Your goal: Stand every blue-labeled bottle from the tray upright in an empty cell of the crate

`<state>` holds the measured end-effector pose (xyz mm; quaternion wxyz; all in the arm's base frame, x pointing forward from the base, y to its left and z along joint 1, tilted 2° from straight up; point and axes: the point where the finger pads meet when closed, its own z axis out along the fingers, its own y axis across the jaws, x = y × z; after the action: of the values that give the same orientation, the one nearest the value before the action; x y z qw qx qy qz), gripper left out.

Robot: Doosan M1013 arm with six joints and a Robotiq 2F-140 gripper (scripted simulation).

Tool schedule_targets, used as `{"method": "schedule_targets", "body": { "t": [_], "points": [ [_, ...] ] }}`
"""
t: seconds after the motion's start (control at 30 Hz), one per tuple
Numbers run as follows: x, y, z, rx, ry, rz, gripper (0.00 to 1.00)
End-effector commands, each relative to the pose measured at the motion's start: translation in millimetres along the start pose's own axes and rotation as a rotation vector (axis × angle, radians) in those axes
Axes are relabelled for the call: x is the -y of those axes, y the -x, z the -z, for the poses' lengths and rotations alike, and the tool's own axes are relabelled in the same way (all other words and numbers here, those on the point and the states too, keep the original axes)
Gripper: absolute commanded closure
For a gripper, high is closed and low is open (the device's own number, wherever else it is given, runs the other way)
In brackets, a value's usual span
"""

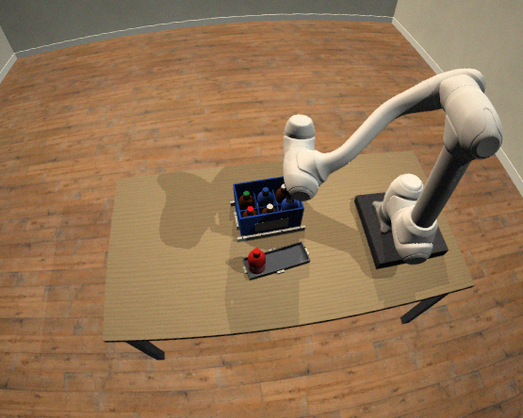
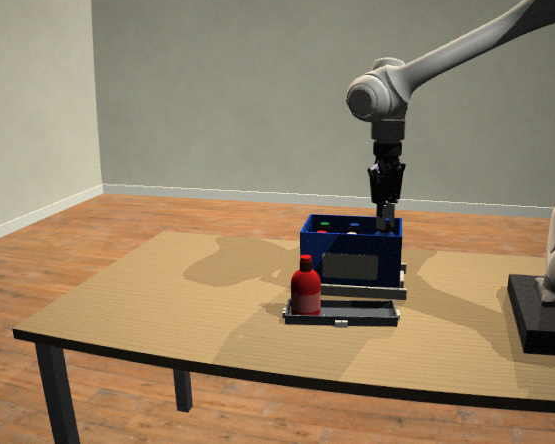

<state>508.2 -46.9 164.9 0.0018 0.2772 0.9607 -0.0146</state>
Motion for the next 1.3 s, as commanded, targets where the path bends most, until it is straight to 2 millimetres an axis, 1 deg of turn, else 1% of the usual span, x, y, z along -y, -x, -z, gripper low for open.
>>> {"method": "schedule_targets", "body": {
  "t": [0.0,0.57,1.27],
  "points": [
    [0,0,-3,0.000,0.000,0.000,1.00],
    [0,0,-19,0.000,0.000,0.000,1.00],
    [0,0,-24,0.000,0.000,0.000,1.00]
  ]
}}
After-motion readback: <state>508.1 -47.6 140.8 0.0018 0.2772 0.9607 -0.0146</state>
